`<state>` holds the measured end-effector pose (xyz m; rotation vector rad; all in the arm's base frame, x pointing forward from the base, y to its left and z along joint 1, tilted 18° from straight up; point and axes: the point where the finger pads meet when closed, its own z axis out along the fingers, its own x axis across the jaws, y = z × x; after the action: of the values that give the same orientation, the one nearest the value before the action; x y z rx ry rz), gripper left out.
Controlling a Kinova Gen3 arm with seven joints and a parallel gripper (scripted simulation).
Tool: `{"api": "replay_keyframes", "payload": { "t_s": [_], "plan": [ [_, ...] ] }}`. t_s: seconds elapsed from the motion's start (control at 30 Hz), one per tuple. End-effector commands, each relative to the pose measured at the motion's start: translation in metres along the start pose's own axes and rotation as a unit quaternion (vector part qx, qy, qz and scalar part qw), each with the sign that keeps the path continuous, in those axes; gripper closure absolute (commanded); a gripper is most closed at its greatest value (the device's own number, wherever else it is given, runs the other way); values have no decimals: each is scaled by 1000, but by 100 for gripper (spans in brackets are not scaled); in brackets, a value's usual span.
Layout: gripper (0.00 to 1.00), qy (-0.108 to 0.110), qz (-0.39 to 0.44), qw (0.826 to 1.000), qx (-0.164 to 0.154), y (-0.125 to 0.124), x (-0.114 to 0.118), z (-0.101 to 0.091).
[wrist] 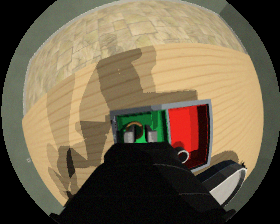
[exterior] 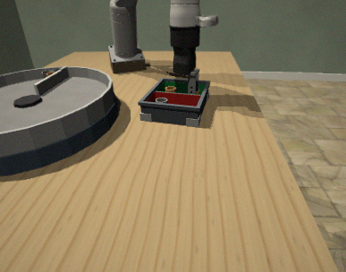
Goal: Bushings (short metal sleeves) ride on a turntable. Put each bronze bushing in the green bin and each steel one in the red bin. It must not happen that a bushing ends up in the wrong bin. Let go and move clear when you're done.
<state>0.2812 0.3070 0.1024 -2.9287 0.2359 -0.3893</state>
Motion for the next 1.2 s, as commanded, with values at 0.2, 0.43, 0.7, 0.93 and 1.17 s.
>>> {"api": "replay_keyframes", "payload": {
  "t_s": [0.2, 0.43, 0.7, 0.93, 1.17],
  "plan": [
    [58, 1, 1, 1000, 2, -1, 1, -3],
    [58, 1, 1, 1000, 2, -1, 1, -5],
    [58, 1, 1, 1000, 2, -1, 1, -7],
    [58, 1, 1, 1000, 2, -1, 1, -9],
    [58, 1, 1, 1000, 2, -1, 1, -11]
  ]
}}
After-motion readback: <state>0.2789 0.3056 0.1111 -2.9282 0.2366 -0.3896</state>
